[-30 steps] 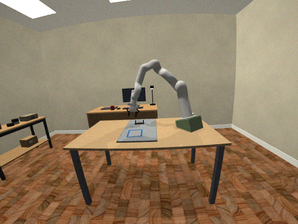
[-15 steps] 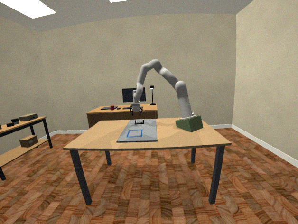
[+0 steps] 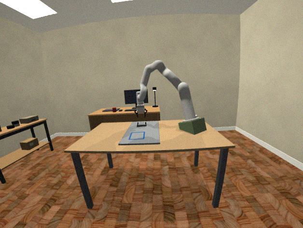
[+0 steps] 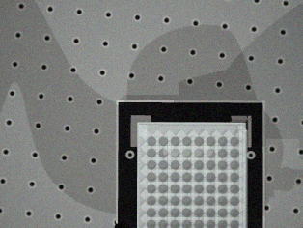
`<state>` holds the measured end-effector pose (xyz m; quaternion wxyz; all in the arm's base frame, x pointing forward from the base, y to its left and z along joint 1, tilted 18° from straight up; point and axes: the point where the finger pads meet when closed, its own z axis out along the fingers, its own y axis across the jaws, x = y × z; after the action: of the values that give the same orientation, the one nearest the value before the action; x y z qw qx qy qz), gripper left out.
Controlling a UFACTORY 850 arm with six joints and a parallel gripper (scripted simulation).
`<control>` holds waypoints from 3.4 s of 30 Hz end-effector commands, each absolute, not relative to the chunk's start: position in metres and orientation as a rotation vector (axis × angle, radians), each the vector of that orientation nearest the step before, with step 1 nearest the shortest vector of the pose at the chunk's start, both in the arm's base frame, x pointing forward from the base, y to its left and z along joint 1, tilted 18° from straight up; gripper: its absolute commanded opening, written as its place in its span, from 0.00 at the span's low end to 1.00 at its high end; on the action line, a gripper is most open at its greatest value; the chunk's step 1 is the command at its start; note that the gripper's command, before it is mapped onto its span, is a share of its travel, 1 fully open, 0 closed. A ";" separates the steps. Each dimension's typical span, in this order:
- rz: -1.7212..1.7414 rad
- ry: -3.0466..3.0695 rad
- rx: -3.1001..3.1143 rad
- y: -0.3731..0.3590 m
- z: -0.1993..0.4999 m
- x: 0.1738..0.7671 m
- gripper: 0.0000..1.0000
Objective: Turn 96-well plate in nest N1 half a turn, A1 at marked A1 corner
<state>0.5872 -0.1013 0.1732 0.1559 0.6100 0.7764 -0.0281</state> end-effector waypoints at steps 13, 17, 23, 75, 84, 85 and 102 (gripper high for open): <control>-0.079 2.223 1.745 -0.103 0.168 0.589 1.00; -0.079 2.223 1.745 -0.105 0.161 0.590 1.00; -0.079 2.223 1.745 -0.106 0.155 0.592 1.00; -0.079 2.223 1.745 -0.117 0.110 0.602 1.00; -0.079 2.223 1.745 -0.119 0.104 0.603 1.00; -0.079 2.223 1.745 -0.119 0.104 0.603 1.00; -0.079 2.223 1.745 -0.121 0.097 0.604 1.00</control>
<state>0.6036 -0.1206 0.0968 0.1557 0.6098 0.7766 -0.0282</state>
